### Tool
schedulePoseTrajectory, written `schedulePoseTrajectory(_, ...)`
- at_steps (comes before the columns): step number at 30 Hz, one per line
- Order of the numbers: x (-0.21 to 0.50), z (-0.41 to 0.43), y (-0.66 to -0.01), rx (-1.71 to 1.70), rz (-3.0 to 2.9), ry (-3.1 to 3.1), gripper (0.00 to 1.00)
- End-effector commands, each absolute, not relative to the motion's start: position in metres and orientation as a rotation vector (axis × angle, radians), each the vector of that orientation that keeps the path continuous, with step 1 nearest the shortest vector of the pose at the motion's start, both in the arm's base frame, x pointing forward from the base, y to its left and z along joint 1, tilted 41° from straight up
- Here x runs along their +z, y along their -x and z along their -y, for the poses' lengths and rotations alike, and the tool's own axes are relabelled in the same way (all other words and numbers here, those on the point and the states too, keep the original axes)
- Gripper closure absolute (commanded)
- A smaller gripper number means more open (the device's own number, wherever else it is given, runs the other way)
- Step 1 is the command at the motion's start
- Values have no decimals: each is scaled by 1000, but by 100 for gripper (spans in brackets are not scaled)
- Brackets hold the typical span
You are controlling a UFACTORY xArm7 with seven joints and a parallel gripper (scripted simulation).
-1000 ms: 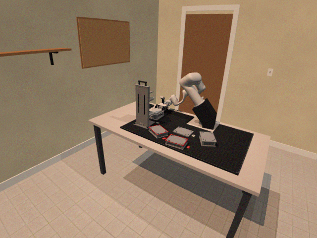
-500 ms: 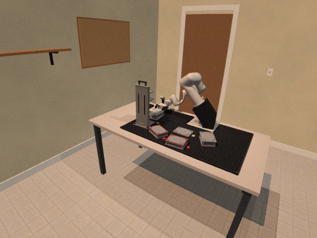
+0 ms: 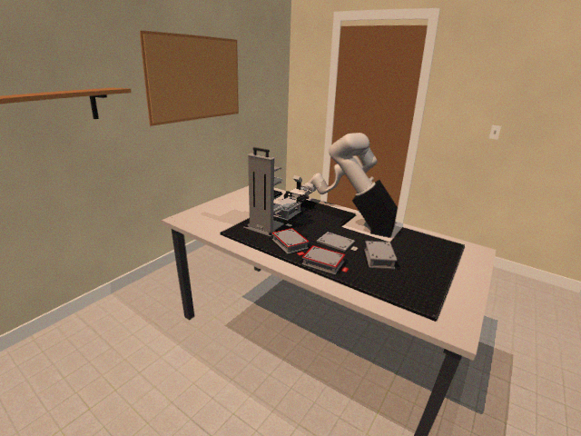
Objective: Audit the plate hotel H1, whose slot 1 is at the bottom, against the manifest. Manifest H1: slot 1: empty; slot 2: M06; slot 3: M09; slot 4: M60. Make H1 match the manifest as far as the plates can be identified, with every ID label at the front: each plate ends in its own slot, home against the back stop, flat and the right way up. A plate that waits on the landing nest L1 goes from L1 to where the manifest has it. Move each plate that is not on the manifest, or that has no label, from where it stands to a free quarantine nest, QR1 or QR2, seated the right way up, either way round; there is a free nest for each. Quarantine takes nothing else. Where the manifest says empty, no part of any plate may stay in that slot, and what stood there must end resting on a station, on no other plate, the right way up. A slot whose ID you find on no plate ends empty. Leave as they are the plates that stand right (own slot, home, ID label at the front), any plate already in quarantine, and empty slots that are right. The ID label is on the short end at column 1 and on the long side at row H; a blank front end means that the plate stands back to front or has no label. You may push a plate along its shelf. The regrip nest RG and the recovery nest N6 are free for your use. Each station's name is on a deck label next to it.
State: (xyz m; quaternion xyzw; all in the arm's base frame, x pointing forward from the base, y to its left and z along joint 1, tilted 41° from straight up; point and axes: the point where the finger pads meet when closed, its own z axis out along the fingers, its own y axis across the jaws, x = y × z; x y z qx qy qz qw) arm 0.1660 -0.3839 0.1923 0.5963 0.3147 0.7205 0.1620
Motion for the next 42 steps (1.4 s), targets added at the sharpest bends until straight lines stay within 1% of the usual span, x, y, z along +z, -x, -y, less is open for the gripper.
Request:
schedulePoseTrajectory(1, 193, 384, -166, 2054, -900, -1701, 0)
schedulePoseTrajectory(7, 193, 384, -166, 2054, -900, -1701, 0)
schedulePoseTrajectory(42, 189, 397, -116, 2054, -900, -1701, 0)
